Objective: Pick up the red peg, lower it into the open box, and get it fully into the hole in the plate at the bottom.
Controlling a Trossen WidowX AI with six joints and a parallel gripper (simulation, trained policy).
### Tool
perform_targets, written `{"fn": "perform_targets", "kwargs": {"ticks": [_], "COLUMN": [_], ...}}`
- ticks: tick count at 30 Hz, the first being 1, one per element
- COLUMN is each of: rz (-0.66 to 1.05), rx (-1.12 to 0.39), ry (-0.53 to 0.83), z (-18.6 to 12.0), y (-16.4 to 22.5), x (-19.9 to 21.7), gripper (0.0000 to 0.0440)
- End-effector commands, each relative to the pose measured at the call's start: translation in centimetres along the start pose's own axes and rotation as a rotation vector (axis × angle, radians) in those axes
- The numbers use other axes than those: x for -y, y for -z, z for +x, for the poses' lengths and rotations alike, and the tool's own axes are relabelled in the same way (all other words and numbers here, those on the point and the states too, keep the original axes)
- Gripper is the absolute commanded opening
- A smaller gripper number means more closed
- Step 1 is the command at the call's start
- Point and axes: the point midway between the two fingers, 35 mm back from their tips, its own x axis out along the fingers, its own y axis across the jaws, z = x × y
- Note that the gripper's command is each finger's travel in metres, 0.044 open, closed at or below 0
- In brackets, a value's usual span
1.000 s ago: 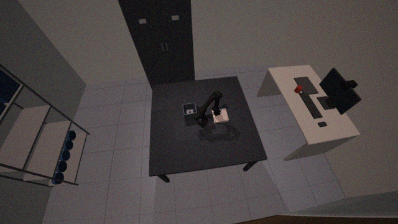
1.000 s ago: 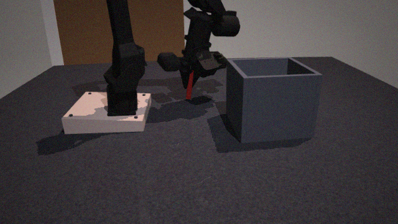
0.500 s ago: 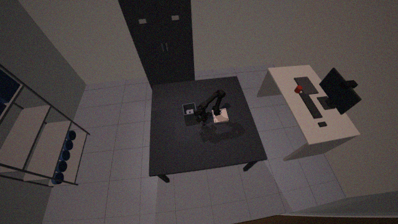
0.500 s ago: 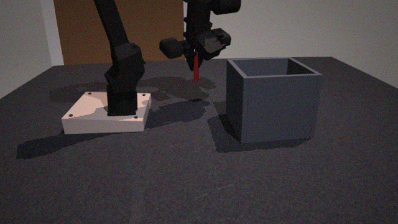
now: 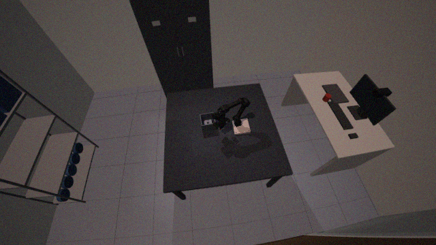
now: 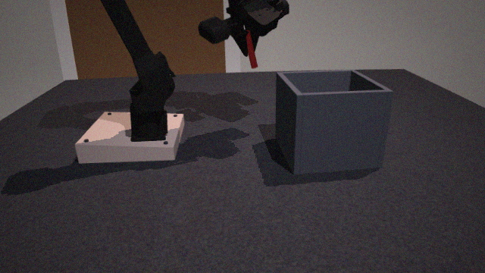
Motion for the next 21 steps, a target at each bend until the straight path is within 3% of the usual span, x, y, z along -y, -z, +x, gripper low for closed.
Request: {"fn": "perform_targets", "kwargs": {"ticks": [1, 21], "rz": [-0.009, 0.076], "rx": [0.049, 0.203], "ry": [-0.041, 0.010], "z": [-2.2, -5.6], "y": [-0.9, -6.8], "x": [-0.4, 0.2], "gripper": [0.0000, 0.0000]}}
